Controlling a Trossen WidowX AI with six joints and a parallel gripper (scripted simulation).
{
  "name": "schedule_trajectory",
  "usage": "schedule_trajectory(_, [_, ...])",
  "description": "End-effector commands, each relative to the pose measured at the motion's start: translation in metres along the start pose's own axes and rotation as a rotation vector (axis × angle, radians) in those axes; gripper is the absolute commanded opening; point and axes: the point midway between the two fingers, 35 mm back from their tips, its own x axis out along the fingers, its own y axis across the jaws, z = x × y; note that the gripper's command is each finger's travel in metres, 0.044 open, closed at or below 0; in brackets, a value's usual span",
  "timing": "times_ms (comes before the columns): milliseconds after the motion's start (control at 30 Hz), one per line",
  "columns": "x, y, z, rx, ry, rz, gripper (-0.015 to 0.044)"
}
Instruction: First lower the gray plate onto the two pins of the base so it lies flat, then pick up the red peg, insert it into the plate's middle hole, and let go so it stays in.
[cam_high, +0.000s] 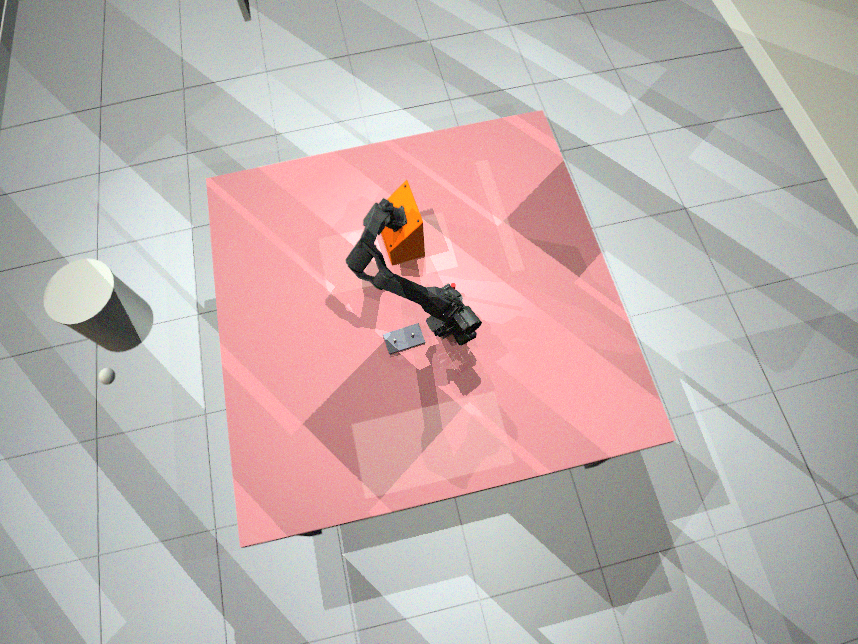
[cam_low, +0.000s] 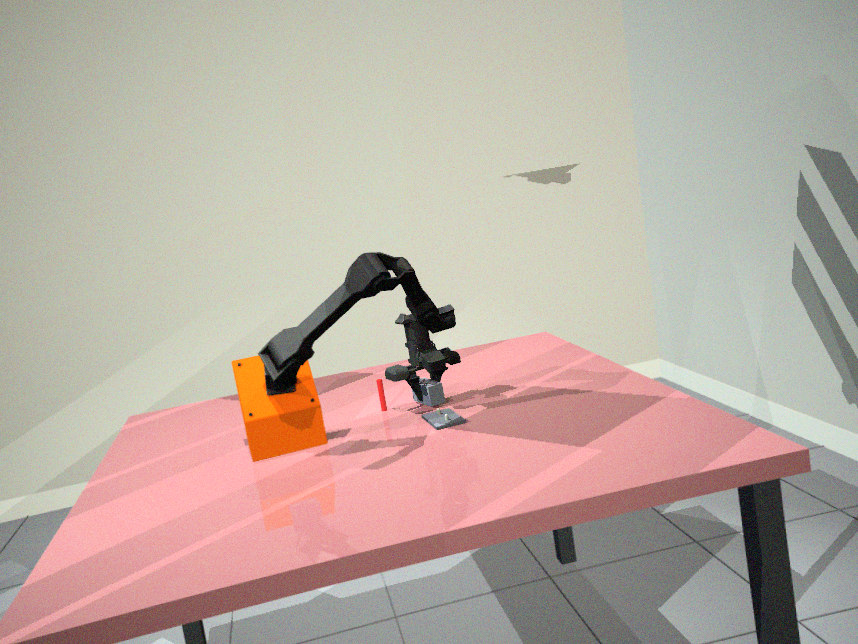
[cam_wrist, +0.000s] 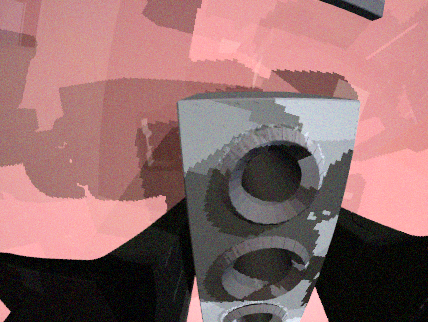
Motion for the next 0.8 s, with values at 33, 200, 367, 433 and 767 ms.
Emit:
schedule_trajectory(33, [-0.014, 0.006, -0.001, -0.009, 0.009, 0.017, 0.0000])
schedule_trajectory(200, [-0.029, 0.008, -0.002, -0.004, 0.011, 0.013, 0.0000])
schedule_trajectory(367, [-0.044, 0.010, -0.002, 0.002, 0.012, 0.009, 0.0000])
schedule_trajectory(433, [-0.050, 0.010, -0.002, 0.004, 0.012, 0.007, 0.0000])
schedule_trajectory(767, [-0.080, 0.010, -0.002, 0.015, 0.010, -0.001, 0.0000])
